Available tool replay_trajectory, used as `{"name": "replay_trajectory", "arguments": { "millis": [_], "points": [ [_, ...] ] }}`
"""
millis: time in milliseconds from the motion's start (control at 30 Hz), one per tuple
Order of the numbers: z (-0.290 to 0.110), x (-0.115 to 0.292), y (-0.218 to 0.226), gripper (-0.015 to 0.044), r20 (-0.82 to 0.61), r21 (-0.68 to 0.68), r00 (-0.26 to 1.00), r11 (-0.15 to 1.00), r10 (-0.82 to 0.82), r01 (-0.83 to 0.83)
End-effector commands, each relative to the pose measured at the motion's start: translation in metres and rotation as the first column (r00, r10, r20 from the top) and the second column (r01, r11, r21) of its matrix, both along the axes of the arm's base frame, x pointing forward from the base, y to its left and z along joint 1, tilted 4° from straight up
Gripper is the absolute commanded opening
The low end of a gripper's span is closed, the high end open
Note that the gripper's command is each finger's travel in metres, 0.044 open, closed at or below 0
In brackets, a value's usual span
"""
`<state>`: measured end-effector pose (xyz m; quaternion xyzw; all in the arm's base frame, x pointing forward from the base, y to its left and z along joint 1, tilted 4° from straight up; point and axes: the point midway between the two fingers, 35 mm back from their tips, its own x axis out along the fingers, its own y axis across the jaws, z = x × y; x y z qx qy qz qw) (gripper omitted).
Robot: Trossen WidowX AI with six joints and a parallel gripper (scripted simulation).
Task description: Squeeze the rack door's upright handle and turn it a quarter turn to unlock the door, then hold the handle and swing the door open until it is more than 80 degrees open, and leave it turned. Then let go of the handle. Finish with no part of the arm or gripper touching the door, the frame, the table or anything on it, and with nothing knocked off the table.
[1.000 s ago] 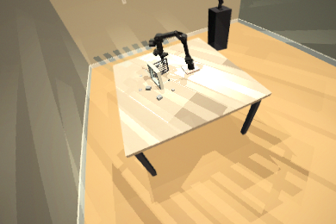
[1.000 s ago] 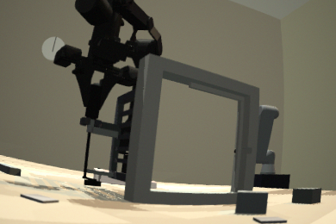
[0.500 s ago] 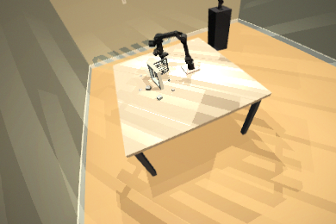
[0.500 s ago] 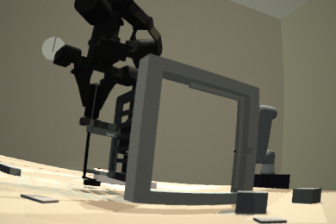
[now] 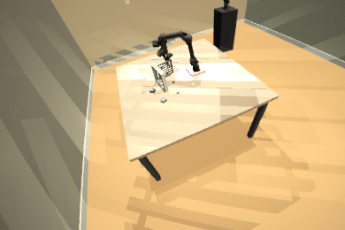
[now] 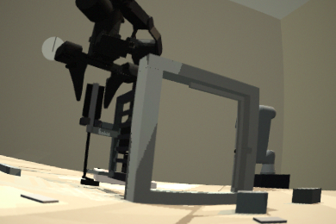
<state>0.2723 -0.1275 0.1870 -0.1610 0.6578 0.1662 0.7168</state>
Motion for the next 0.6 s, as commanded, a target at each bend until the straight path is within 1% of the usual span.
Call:
{"name": "replay_trajectory", "arguments": {
  "millis": [0,567],
  "points": [
    [0.008,0.001,0.000,0.0290,0.016,-0.004,1.000,1.000,0.003,-0.003],
    [0.034,-0.002,-0.001,0.0290,0.048,-0.020,0.999,1.000,-0.003,0.004]
  ]
}}
